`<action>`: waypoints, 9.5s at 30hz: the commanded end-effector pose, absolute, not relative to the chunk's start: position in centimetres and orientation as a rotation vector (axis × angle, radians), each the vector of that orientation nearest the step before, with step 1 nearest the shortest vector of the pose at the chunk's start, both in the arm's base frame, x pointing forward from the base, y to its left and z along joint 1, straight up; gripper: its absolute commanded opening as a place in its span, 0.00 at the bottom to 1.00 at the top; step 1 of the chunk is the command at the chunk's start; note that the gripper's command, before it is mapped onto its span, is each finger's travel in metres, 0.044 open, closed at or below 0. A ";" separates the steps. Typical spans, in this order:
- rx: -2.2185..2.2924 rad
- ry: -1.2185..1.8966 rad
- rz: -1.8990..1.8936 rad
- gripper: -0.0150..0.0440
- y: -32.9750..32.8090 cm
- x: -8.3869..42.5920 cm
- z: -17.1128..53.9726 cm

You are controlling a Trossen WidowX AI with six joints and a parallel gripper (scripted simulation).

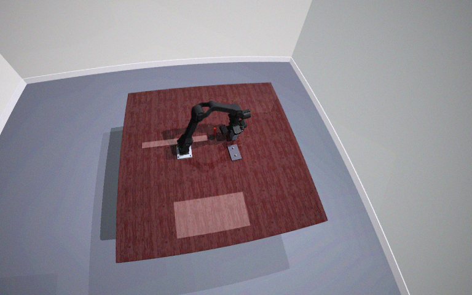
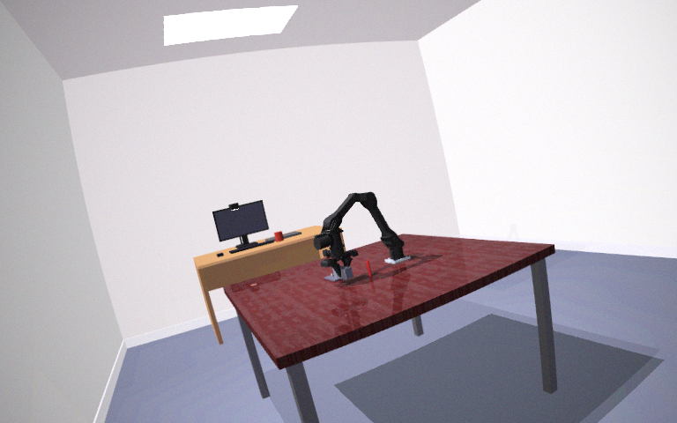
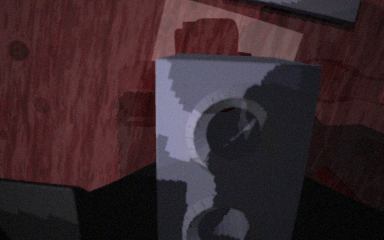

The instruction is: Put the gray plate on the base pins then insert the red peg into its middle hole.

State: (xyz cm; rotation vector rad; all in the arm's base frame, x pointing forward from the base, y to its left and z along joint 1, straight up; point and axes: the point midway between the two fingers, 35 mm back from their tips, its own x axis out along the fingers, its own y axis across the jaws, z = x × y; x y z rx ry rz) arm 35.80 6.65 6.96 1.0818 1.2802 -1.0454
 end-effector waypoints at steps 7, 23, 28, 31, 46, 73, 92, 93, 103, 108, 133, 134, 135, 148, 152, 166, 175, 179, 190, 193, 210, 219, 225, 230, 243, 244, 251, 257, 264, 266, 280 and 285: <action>1.090 1.268 -1.040 0.25 6.7 35.9 10.7; 1.089 1.269 -1.041 0.25 6.7 34.9 15.7; 1.089 1.269 -1.041 0.25 6.7 34.5 17.2; 1.089 1.269 -1.041 0.25 6.7 34.4 17.4; 1.114 1.251 -1.069 0.25 3.2 35.1 15.4; 1.168 1.213 -1.130 0.25 -4.4 35.0 11.1; 1.186 1.199 -1.152 0.25 -7.1 34.4 9.5; 1.186 1.199 -1.152 0.25 -7.1 34.4 9.5; 1.186 1.199 -1.152 0.25 -7.1 34.4 9.5; 1.186 1.199 -1.152 0.25 -7.1 34.4 9.5; 1.186 1.199 -1.153 0.25 -7.1 34.4 7.8; 1.186 1.199 -1.153 0.25 -7.1 34.4 7.8; 1.186 1.199 -1.153 0.25 -7.1 34.4 7.8; 1.186 1.199 -1.153 0.25 -7.2 34.5 5.9; 1.186 1.199 -1.153 0.25 -7.2 34.5 5.4; 1.195 1.188 -1.147 0.25 -7.2 34.7 5.8; 1.195 1.188 -1.147 0.65 -7.2 34.7 5.8; 1.195 1.188 -1.147 0.83 -7.2 34.7 5.8; 1.195 1.188 -1.147 1.00 -7.2 34.7 5.8; 1.194 1.189 -1.147 1.00 -7.2 34.9 6.6; 1.174 1.208 -1.139 1.00 -6.0 34.4 17.5; 0.995 1.320 -0.956 1.00 6.8 27.5 17.1; 0.921 1.360 -0.882 1.00 10.1 23.5 16.5; 0.921 1.360 -0.882 1.00 10.1 23.5 16.5; 0.921 1.360 -0.882 1.00 10.3 23.6 12.4; 0.921 1.360 -0.882 1.00 10.3 23.6 12.3; 0.921 1.360 -0.882 1.00 10.3 23.7 11.8; 0.921 1.360 -0.882 1.00 10.4 23.8 10.8; 0.921 1.360 -0.882 1.00 10.4 23.8 9.6; 0.921 1.360 -0.882 1.00 10.4 23.8 9.3; 0.921 1.360 -0.882 1.00 10.4 23.8 7.1; 0.921 1.360 -0.882 1.00 10.4 23.8 6.8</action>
